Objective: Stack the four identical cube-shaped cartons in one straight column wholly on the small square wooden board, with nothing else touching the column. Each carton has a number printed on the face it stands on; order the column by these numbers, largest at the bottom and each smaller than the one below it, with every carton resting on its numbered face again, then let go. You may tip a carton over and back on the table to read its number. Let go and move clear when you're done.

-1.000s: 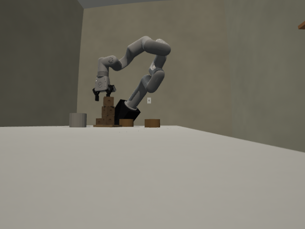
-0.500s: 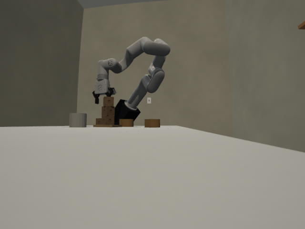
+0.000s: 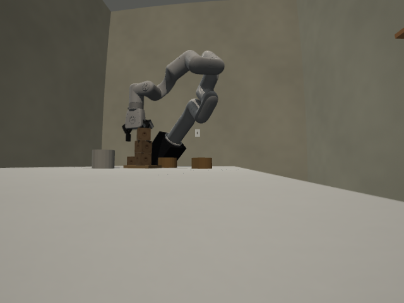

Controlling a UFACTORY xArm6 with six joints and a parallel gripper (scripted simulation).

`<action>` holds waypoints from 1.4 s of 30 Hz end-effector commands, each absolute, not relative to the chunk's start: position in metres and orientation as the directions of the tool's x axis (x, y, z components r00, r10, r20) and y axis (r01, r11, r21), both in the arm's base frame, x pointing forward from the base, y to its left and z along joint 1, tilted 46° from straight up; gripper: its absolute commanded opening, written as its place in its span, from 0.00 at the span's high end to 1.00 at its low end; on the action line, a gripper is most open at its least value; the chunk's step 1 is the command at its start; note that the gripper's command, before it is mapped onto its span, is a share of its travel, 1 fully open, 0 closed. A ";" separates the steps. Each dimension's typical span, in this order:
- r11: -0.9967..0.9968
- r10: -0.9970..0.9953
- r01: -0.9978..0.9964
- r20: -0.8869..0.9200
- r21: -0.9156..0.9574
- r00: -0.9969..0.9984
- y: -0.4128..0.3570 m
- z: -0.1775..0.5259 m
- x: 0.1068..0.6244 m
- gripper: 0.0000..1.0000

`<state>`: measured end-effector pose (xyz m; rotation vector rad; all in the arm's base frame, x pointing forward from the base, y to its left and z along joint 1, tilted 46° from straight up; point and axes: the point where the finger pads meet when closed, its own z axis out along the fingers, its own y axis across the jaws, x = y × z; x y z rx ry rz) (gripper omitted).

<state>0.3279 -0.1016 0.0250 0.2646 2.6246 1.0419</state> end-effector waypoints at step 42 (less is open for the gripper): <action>0.721 0.280 0.059 -0.212 0.690 -0.936 -0.062 -0.019 0.350 0.00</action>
